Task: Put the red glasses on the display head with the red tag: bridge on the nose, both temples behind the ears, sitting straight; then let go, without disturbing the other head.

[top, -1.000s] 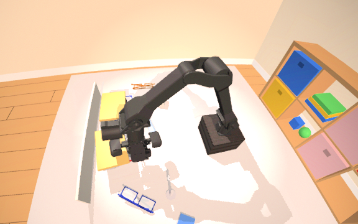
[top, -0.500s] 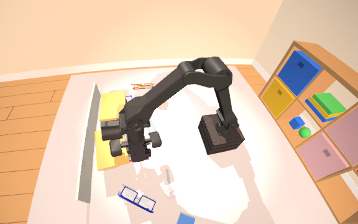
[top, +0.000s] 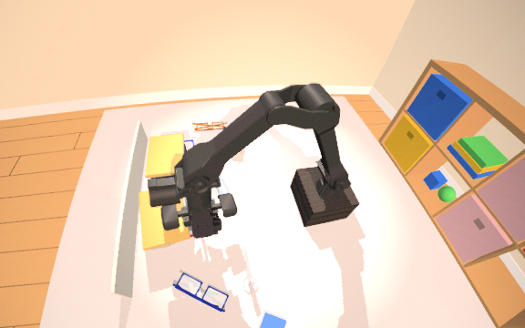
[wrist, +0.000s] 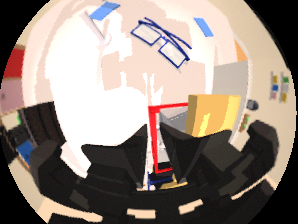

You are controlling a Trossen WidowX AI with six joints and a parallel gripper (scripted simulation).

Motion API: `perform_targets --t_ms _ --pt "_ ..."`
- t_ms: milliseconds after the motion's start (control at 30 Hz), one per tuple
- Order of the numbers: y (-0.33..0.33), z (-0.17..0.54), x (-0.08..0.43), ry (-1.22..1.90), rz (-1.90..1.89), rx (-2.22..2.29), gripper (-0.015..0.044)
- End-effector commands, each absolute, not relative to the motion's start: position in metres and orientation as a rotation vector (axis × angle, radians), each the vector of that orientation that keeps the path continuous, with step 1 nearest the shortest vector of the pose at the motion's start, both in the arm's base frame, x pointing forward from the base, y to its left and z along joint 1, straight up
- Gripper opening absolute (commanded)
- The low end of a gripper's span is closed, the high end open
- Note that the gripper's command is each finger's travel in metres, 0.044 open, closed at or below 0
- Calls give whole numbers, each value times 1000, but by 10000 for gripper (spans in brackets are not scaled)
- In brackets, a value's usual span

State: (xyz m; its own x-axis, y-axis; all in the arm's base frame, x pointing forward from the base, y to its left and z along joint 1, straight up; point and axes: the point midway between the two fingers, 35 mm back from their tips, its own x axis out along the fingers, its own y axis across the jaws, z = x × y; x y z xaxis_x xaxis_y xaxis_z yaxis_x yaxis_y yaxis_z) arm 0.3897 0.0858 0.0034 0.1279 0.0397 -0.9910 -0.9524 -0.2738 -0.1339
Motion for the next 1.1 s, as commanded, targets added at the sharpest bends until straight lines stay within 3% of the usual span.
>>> perform_targets --t_ms 0,567,1067 --pt "86 4 390 948 1317 -1454 108" --pt "82 32 390 1044 1386 -1427 108" --pt "67 47 336 1048 1390 -1426 108"
